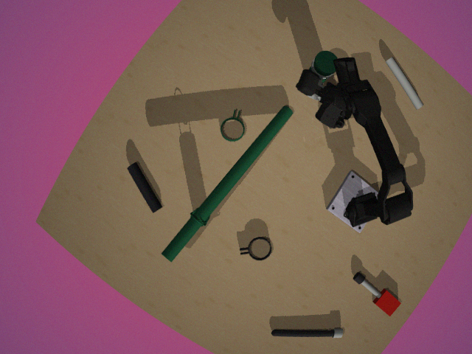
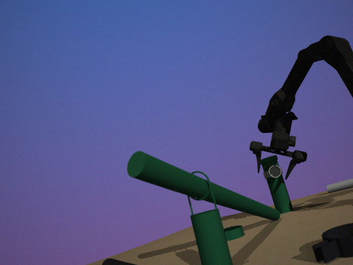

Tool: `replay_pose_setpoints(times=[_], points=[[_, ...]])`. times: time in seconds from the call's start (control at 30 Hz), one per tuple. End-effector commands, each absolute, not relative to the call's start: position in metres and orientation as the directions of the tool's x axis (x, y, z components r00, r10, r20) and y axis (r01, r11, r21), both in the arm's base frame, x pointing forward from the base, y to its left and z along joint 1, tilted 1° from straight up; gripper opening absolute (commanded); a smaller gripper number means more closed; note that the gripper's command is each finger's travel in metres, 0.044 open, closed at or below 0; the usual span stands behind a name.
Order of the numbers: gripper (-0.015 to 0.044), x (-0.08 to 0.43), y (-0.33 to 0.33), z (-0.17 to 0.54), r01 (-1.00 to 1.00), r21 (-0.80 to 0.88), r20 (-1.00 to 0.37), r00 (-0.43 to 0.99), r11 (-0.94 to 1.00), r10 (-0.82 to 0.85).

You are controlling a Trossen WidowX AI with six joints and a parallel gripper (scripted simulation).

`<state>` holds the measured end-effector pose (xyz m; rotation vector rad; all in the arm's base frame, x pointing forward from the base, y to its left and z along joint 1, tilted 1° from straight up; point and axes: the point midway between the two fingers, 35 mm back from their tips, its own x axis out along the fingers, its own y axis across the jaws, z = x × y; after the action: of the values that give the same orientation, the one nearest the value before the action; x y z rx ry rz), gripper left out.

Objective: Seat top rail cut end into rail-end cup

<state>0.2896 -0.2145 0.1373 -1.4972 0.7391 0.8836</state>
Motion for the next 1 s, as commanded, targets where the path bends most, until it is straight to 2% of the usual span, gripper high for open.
replay_pose_setpoints(times=[0.0,0.23,0.63,0.73,0.87,0.97], points=[[0.0440,0.2918,-0.2142,0.1275,-0.858,-0.503,-0.864,0.502,-0.104,0.041],[0.0440,0.2943,-0.2133,0.1226,-0.858,-0.503,-0.864,0.502,-0.104,0.041],[0.0125,0.2943,-0.2133,0.1226,-0.858,-0.503,-0.864,0.502,-0.104,0.041],[0.0105,0.2943,-0.2133,0.1226,-0.858,-0.503,-0.864,0.502,-0.104,0.041],[0.0000,0.2970,-0.2131,0.1226,-0.860,-0.504,-0.864,0.503,-0.079,0.026],[0.0000,0.2985,-0.2130,0.1227,-0.861,-0.504,-0.863,0.504,-0.065,0.018]])
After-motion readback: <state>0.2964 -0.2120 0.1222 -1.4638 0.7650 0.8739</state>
